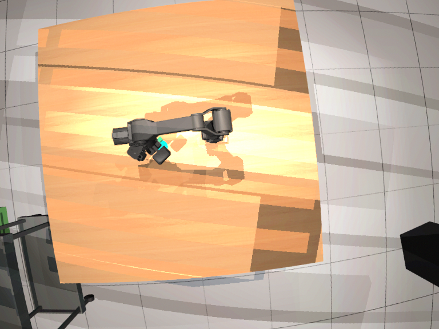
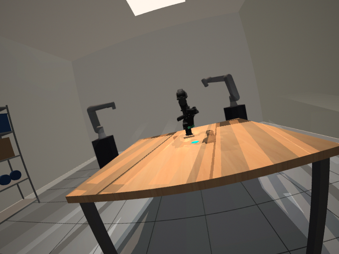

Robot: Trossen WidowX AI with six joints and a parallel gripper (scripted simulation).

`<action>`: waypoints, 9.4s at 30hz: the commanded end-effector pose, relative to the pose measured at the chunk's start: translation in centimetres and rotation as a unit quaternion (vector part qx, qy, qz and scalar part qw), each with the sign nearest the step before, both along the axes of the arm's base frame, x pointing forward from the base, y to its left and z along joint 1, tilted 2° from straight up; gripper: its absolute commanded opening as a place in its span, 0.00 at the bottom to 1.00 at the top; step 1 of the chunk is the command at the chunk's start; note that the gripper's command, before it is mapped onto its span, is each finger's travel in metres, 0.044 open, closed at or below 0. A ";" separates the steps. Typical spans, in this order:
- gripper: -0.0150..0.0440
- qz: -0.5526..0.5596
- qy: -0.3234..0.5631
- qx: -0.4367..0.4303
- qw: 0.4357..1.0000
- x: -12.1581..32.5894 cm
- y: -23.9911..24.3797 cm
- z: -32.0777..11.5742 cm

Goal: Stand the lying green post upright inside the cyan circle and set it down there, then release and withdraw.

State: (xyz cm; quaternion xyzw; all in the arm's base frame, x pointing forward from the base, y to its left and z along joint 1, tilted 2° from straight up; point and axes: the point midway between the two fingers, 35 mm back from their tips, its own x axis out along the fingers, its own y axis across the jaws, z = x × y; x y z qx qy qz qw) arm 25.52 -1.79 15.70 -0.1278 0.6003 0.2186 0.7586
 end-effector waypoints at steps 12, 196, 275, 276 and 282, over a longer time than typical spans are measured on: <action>0.29 -0.016 -0.037 0.046 0.998 0.4 -0.1 -0.8; 0.29 0.014 -0.520 0.280 0.807 -3.9 -1.9 -0.1; 0.29 0.017 -0.522 0.279 0.806 -3.7 -1.6 -11.0; 0.29 0.017 -0.522 0.279 0.806 -3.7 -1.6 -11.0; 0.34 0.017 -0.522 0.279 0.806 -3.7 -1.6 -11.0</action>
